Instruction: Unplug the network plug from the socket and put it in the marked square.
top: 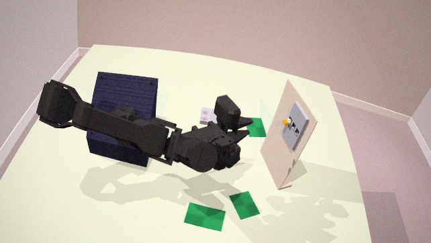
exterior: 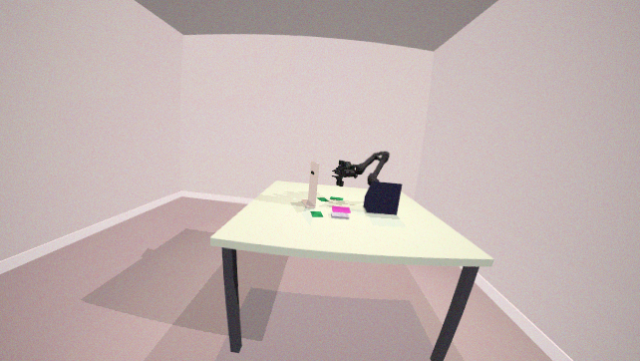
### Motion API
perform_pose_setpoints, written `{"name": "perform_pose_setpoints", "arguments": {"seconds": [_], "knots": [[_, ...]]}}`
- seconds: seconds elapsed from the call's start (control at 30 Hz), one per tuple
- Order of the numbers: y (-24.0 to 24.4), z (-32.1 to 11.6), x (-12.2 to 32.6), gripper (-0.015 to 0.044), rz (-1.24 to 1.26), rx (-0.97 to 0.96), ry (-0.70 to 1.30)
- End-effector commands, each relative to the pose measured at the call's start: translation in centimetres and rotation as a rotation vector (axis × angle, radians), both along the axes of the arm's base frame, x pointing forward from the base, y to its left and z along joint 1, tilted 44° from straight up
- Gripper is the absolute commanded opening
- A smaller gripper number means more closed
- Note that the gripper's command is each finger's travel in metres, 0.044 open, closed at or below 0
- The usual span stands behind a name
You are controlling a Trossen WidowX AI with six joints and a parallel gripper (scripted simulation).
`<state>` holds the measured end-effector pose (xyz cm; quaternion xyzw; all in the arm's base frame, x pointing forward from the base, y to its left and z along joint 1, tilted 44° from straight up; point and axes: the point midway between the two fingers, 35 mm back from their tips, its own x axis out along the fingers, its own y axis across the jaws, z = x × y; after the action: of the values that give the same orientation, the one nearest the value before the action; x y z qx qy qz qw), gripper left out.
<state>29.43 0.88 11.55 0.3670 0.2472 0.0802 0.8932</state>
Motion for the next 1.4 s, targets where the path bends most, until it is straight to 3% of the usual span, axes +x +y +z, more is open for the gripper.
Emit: {"name": "perform_pose_setpoints", "arguments": {"seconds": [0.0,1.37], "knots": [[0.1,-0.7,-0.3,0.0156,0.001,0.036,0.025],[1.3,-2.2,7.0,0.0156,0.001,0.037,0.022]]}}
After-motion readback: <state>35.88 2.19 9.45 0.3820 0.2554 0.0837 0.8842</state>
